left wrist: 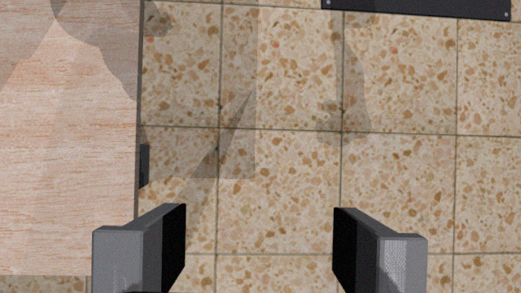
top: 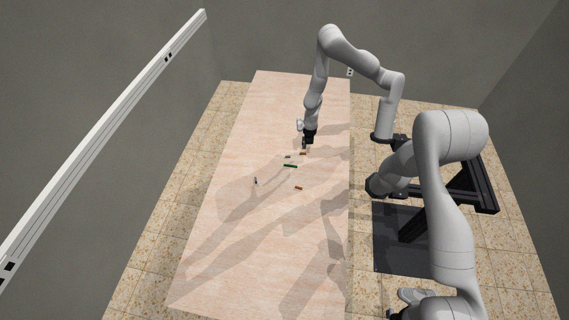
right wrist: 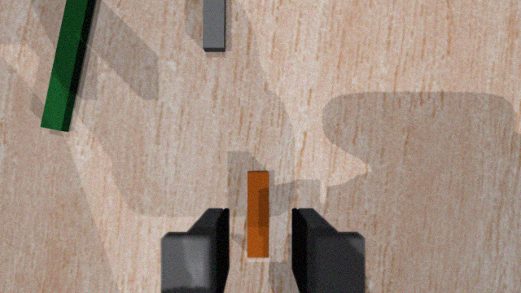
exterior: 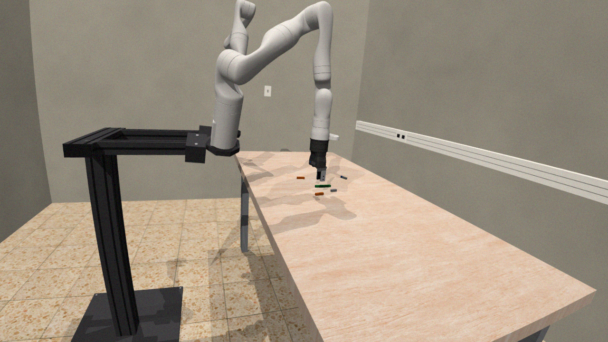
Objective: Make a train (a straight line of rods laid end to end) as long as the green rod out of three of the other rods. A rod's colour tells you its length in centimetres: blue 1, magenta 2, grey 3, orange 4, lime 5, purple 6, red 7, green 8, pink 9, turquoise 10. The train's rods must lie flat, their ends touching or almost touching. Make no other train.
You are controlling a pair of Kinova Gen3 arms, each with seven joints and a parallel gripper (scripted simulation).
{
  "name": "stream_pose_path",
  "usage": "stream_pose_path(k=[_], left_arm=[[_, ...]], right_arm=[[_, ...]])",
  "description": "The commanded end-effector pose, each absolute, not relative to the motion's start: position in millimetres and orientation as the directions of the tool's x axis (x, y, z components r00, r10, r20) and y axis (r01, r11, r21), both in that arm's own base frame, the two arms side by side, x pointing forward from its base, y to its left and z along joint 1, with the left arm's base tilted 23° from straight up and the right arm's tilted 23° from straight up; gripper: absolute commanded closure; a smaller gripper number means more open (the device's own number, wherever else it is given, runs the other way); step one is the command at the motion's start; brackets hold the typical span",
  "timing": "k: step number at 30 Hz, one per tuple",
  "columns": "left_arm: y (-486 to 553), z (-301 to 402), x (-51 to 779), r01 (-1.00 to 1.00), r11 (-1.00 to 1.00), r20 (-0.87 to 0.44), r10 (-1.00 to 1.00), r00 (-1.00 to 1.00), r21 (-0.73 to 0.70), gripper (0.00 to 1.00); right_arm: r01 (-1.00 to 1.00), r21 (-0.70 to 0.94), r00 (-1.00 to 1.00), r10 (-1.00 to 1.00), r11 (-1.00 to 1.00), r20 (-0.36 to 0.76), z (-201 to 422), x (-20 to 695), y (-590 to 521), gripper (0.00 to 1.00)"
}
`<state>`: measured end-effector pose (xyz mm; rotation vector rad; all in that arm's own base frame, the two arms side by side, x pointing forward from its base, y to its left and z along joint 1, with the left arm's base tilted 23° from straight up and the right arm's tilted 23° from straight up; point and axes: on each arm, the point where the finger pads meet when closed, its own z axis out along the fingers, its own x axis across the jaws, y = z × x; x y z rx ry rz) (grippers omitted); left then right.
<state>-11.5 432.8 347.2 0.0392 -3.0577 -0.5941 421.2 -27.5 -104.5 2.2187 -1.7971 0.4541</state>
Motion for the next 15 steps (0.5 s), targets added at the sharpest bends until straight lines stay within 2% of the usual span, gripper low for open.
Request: stream_pose_path(k=[1, 15], left_arm=[[432.9, 347.9, -11.7, -0.020, 0.926, 0.021, -0.030, -0.999, 0.376, 0.00], [432.9, 347.9, -11.7, -0.020, 0.926, 0.021, -0.030, -0.999, 0.376, 0.00]], right_arm=[[-0.978, -0.003, 0.191, -0.900, -0.209, 0.391, -104.0, 421.7, -27.0, 0.46], [-0.978, -0.003, 0.191, -0.900, -0.208, 0.391, -106.8, 422.0, -28.1, 0.46]])
